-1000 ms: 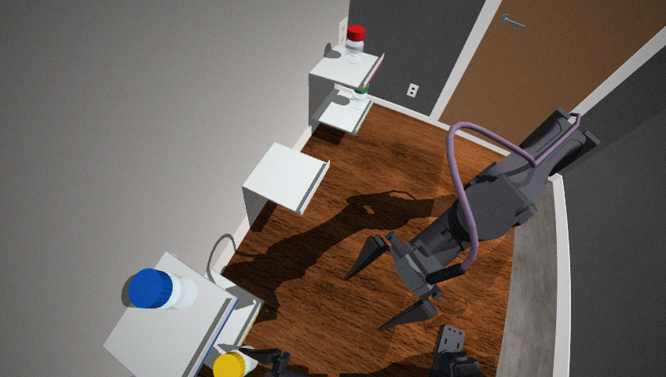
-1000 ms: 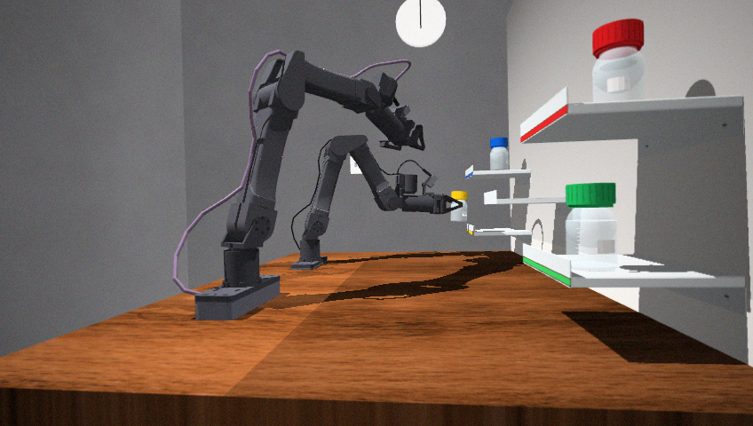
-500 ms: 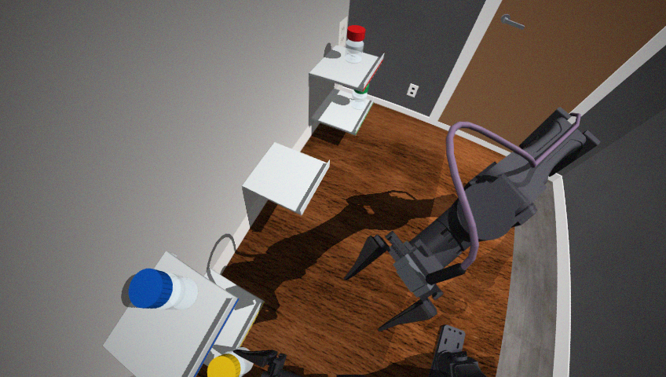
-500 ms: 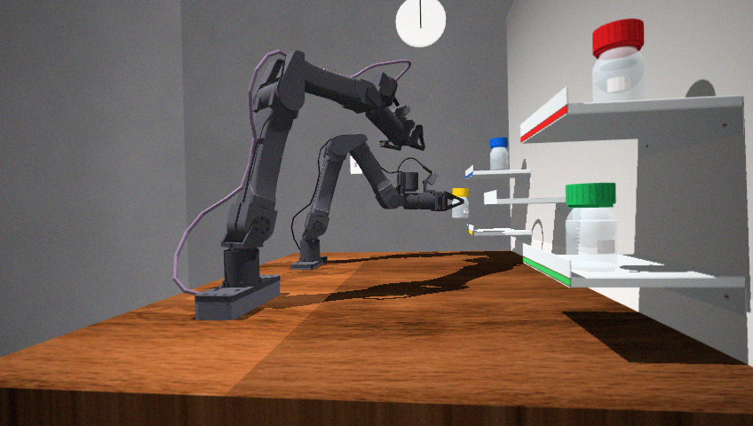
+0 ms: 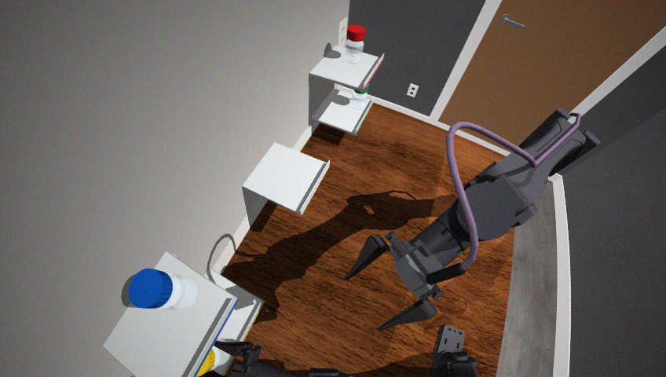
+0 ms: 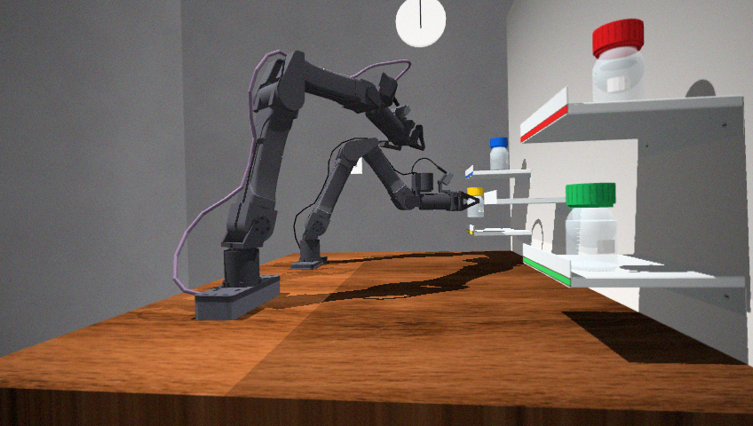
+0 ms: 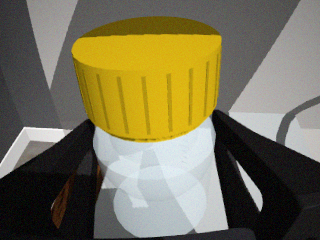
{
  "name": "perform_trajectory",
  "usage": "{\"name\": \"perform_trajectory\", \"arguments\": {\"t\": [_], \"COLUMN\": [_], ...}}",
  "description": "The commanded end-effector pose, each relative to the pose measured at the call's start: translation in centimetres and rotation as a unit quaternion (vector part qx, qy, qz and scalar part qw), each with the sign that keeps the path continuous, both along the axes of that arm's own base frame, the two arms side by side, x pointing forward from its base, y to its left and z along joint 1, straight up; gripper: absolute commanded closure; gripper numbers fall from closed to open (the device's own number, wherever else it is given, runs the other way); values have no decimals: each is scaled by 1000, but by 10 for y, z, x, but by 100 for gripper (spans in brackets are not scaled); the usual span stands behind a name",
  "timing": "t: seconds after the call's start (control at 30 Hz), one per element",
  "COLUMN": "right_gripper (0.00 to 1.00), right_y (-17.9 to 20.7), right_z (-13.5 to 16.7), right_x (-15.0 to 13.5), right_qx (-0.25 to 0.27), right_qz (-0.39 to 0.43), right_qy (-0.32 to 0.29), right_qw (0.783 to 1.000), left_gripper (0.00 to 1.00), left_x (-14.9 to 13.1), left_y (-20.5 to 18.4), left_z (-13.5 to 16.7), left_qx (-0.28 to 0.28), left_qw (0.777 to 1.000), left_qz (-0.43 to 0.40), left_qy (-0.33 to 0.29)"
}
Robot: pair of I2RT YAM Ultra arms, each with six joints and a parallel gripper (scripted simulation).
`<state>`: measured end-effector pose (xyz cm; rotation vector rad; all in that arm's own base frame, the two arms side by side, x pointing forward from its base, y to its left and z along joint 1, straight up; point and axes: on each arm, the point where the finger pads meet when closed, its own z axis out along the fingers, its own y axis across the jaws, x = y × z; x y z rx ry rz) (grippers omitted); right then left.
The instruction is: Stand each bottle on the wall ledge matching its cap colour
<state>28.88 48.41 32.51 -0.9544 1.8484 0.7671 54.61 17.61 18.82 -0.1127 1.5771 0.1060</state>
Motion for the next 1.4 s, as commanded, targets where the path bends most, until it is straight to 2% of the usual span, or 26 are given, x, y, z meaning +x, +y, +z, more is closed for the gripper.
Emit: {"name": "perform_trajectory", "arguments": {"t": [0.0,0.6,0.67,0.77,1.17,1.3,1.37], "right_gripper": [12,12,12,12,12,12,12], "right_y": [-3,-3,-3,-3,-3,-3,-3], "right_z": [3,3,3,3,3,3,3], "right_x": [6,6,6,6,6,6,6], "right_qx": [7,7,7,7,7,7,7], "right_qz": [-10,-10,-10,-10,-10,-10,-10], "right_qy": [-4,-4,-4,-4,-4,-4,-4], "right_qw": [1000,1000,1000,1000,1000,1000,1000], "left_gripper": [48,48,48,48,48,48,48], "left_x": [15,19,21,21,19,18,16], "left_y": [0,1,-8,-8,-8,-4,-3], "left_z": [25,33,17,17,28,20,6], "left_qx": [16,17,9,9,15,18,16], "left_qw": [999,999,1000,1000,999,998,998], "left_qz": [1,5,-5,-5,-5,-3,-2], "left_qy": [-32,-45,-27,-27,-44,-57,-54]}}
